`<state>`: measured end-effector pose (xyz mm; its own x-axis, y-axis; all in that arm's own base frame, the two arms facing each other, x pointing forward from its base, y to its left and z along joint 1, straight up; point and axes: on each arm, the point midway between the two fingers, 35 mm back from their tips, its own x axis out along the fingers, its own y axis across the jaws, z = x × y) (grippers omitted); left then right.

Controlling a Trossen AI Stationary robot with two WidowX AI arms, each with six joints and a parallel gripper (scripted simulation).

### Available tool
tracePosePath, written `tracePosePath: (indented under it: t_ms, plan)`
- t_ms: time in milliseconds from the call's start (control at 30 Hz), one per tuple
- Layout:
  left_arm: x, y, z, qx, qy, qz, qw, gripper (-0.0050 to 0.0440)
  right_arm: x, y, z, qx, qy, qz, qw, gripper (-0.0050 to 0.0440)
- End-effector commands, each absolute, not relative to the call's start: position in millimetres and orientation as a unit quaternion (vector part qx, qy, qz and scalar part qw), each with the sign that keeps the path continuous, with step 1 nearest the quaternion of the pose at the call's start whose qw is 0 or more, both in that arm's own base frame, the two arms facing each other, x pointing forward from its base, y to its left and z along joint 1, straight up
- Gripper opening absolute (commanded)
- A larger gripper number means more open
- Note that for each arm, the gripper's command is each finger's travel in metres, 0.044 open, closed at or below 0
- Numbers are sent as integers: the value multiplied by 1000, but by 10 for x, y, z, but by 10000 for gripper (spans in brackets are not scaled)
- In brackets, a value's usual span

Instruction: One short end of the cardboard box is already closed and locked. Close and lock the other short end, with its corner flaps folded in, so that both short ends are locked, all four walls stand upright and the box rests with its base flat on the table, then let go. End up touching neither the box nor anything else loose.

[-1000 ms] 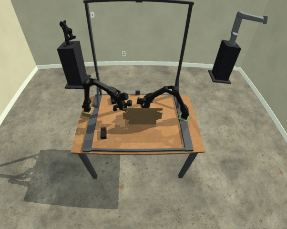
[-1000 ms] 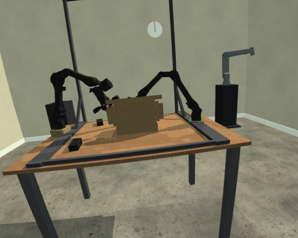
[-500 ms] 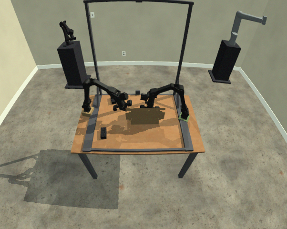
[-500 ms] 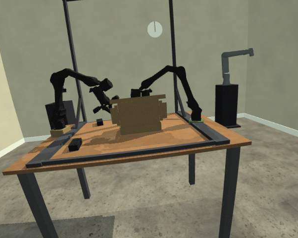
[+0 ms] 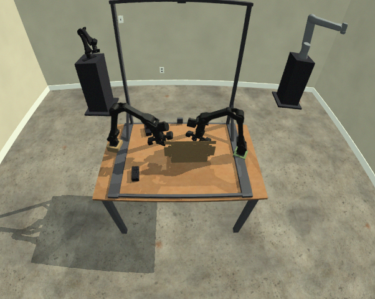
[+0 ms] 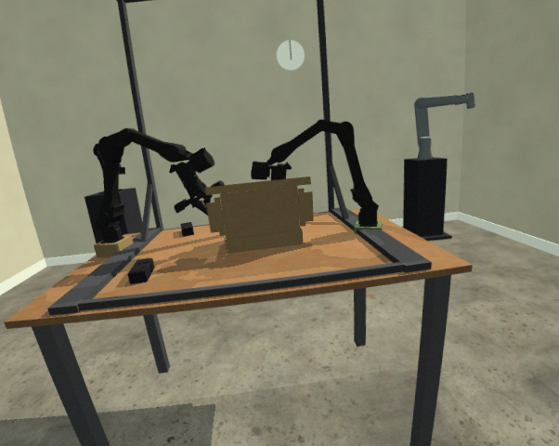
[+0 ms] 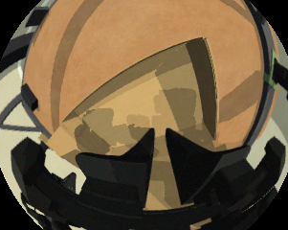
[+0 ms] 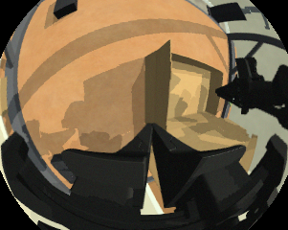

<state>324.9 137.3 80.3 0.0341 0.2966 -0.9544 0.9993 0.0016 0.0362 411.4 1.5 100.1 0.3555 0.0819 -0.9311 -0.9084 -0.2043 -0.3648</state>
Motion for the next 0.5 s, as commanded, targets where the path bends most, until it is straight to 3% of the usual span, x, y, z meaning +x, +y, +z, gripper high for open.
tracePosePath:
  t_ms: [0,400,467]
  plan:
    - [3227,1149,911,641,474,-465,385,63,4178,7,1092,-628,332,460,533,0]
    - [3141,699,970,751,264,-564,220,63,4192,-3,1052,-617,352,478,517,0]
    - [3141,699,970,751,264,-564,220,63,4192,-3,1052,-617,352,478,517,0]
